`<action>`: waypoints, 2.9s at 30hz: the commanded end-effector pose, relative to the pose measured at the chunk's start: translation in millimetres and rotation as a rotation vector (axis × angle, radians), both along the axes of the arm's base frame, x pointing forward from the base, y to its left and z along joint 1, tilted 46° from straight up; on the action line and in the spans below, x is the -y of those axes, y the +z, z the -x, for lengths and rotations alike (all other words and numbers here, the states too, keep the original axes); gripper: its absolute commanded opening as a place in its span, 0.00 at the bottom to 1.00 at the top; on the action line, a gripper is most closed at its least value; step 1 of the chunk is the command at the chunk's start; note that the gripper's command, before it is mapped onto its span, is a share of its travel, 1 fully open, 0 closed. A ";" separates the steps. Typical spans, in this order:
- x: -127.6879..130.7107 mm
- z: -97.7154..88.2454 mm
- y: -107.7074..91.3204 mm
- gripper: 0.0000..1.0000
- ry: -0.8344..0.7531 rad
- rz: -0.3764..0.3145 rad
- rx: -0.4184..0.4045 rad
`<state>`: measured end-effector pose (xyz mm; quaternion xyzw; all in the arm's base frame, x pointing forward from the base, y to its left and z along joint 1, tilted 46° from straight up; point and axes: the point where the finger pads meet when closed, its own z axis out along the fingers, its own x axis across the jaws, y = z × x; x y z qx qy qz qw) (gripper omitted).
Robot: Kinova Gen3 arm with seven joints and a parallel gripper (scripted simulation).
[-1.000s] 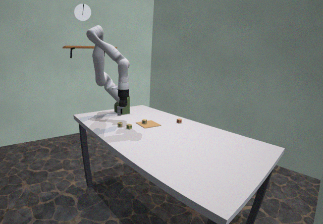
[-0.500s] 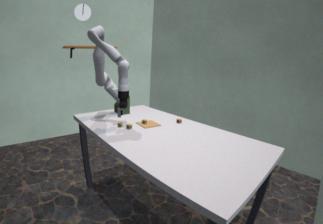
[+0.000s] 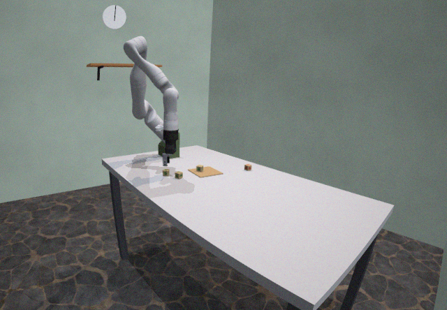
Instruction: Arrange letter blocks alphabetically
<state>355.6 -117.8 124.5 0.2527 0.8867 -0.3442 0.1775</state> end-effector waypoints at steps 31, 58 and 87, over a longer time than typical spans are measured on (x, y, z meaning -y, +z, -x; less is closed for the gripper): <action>15.9 -0.9 -13.2 1.00 -0.005 0.006 -0.005; 15.7 -1.3 -13.4 1.00 -0.005 0.006 -0.005; 41.6 -6.3 -39.1 1.00 -0.005 0.006 -0.005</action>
